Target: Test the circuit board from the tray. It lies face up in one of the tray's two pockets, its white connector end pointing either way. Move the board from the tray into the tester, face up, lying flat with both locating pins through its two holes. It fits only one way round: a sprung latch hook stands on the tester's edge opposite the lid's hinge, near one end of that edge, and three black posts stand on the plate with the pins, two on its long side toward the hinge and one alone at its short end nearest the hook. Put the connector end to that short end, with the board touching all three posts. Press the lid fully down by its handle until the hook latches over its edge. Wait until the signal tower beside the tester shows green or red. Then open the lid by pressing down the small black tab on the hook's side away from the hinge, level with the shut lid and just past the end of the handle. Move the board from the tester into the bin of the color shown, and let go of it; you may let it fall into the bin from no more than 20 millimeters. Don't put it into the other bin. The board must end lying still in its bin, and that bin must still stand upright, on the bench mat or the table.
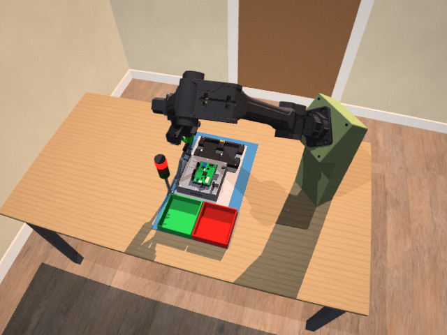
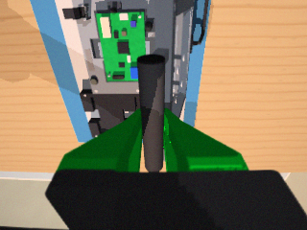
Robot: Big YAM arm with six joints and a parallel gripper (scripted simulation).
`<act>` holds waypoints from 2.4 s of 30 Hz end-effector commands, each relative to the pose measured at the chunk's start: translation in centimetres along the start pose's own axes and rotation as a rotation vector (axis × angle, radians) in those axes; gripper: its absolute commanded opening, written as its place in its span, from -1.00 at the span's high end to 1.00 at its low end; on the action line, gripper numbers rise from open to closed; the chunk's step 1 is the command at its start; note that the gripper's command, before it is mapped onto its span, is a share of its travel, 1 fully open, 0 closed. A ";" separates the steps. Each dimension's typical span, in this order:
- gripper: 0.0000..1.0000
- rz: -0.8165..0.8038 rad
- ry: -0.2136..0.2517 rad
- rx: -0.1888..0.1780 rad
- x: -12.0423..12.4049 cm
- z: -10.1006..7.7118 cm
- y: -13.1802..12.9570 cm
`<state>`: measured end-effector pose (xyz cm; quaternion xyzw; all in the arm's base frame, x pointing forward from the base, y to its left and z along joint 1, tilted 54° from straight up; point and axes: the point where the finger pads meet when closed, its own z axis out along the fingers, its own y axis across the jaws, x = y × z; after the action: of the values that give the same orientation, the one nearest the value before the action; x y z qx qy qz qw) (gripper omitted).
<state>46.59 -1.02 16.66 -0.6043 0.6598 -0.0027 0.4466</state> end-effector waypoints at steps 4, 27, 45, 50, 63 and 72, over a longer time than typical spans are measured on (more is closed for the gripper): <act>1.00 -0.020 0.011 0.049 -0.1 -0.4 -5.1; 1.00 -0.029 0.003 0.046 -0.6 -0.2 -8.1; 1.00 -0.032 0.001 0.046 -0.8 0.0 -9.1; 1.00 -0.033 0.001 0.047 -0.8 0.0 -9.2; 1.00 -0.034 0.001 0.048 -0.8 0.0 -9.2; 1.00 -0.034 0.001 0.048 -0.8 0.0 -9.2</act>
<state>52.04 -3.01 20.79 -0.6032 0.6569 -0.0182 0.4519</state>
